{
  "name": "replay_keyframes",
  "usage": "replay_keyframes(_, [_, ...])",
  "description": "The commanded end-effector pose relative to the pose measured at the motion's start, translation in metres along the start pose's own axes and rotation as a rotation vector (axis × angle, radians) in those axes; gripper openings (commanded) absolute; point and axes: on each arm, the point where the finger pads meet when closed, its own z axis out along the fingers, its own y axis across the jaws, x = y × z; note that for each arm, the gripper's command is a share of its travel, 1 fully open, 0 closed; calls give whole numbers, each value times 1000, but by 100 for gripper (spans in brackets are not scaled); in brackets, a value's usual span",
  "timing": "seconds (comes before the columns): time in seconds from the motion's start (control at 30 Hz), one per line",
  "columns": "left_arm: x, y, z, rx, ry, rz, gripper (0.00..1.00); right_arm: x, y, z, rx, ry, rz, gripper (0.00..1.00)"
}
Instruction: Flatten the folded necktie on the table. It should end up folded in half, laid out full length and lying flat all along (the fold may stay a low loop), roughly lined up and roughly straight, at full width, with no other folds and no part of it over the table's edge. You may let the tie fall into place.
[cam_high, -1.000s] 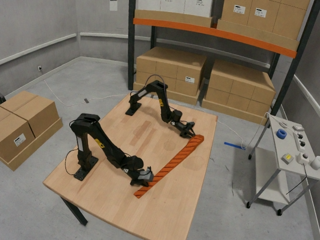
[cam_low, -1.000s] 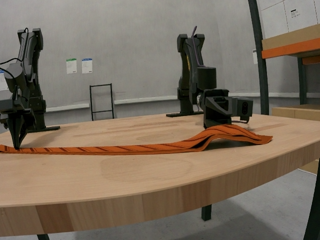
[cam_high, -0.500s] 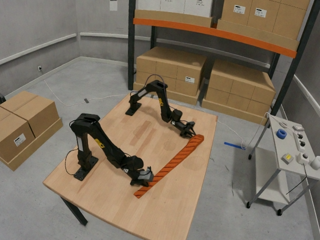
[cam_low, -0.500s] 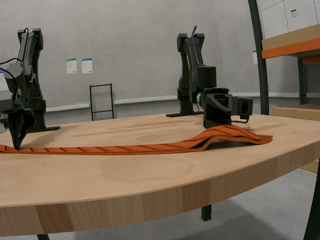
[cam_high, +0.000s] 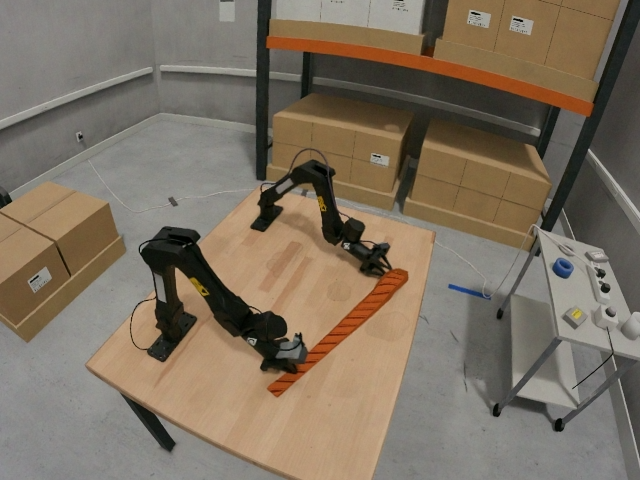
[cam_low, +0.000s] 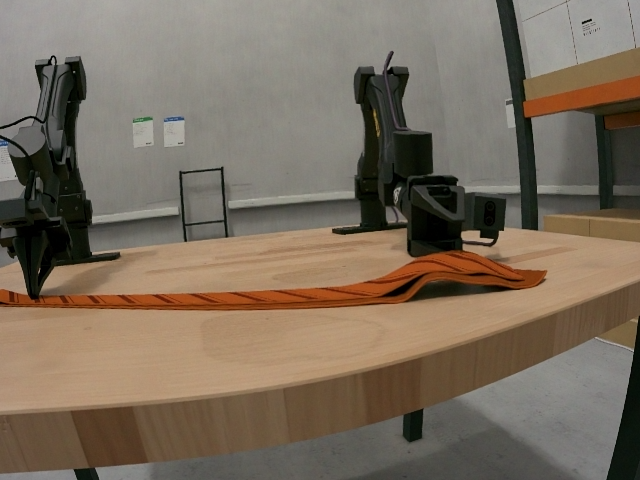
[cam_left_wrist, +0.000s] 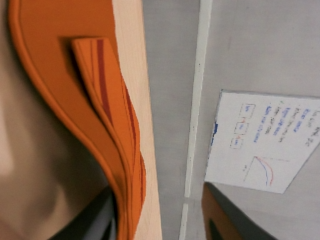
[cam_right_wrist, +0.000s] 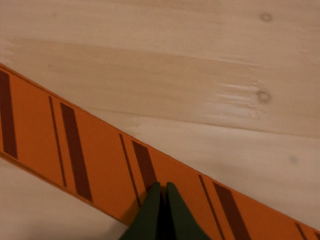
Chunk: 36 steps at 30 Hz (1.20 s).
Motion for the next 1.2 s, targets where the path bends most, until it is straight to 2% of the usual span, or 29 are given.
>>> replay_keyframes(0.0, [-6, -9, -3, 5, -4, 10, 43, 6, -2, 3, -2, 13, -4, 4])
replay_keyframes(1.17, [-28, -10, -1, 5, -4, 10, 43, 6, -2, 3, -2, 13, -4, 4])
